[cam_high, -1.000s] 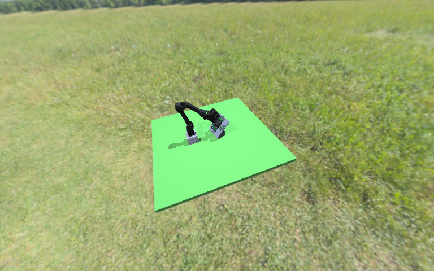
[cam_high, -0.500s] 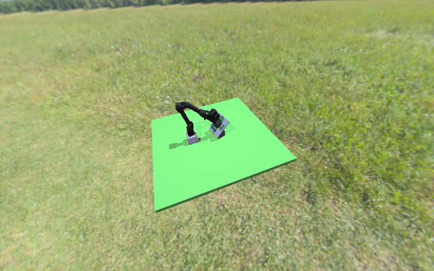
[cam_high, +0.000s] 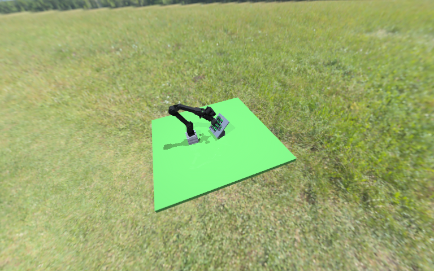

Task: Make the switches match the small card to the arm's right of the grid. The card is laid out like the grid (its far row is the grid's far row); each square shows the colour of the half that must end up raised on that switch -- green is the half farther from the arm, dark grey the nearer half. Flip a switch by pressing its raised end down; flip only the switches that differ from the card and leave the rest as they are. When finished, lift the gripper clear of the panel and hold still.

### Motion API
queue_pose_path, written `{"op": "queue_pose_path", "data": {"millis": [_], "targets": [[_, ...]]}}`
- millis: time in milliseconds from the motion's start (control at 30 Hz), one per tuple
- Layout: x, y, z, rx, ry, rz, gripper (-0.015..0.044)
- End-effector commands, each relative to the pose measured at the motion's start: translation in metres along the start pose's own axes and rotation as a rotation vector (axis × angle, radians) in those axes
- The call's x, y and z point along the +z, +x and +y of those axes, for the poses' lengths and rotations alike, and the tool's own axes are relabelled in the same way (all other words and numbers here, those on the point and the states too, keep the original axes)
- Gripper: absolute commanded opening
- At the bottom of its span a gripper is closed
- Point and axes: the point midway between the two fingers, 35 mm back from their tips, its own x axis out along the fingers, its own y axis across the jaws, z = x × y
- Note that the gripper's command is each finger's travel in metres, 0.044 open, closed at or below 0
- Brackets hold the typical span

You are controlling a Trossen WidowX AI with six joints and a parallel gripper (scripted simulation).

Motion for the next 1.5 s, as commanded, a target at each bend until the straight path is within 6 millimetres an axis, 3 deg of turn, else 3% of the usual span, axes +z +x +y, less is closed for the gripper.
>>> {"op": "queue_pose_path", "data": {"millis": [0,267,400,600,1467], "targets": [[-0.008,-0.002,0.022,0.004,-0.001,0.007,0.0000],[-0.039,-0.004,0.078,0.009,0.004,-0.001,0.0000],[-0.040,-0.003,0.080,0.009,0.004,-0.001,0.0000],[-0.039,0.030,0.080,0.009,0.004,0.022,0.0000],[-0.039,0.055,0.080,0.009,0.004,0.021,0.0000]]}}
